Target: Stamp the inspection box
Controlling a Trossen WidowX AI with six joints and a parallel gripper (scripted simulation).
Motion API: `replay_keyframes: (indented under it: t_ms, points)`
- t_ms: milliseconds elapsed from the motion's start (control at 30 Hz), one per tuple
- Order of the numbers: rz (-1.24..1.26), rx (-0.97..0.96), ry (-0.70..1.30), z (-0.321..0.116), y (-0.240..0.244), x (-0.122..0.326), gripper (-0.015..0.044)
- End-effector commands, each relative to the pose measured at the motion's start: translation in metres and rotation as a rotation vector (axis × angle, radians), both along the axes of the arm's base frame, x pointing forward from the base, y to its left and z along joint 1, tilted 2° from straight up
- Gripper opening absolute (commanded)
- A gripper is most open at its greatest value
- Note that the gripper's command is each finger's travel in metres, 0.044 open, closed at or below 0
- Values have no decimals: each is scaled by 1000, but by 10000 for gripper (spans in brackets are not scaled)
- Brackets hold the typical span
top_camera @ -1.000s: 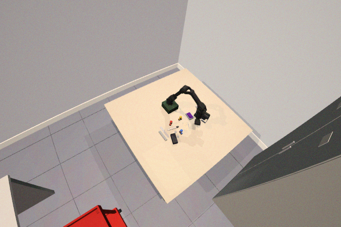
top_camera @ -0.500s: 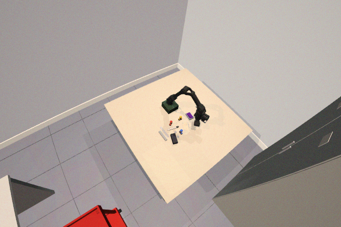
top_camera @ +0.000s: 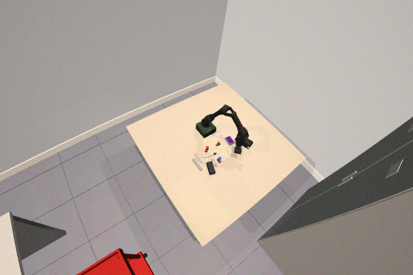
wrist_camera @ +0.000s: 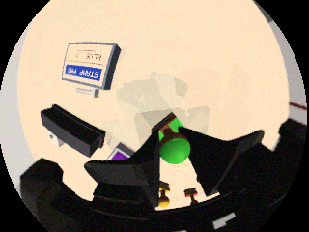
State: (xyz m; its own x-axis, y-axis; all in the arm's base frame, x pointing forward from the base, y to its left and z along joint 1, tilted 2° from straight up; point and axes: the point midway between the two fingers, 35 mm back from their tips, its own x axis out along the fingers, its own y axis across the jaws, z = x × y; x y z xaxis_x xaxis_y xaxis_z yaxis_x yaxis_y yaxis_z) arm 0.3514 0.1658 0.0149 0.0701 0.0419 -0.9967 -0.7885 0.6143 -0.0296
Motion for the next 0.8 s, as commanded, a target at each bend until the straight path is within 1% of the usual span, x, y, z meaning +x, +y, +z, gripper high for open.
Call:
replay_keyframes:
  t_ms: [0,200,300,333,467,567,633,767]
  points:
    - [0,1,-1,1,0,0,105]
    - [0,1,-1,1,0,0,263]
    - [0,0,-1,3,0,1,264]
    - [0,0,-1,11,0,1,264]
    - [-3,-2,-1,76,-1,1,264]
    - [-4,-4,0,111,-4,-5,264]
    - [-5,-4,0,118,-5,-7,264]
    - [-5,-4,0,118,-5,-7,264]
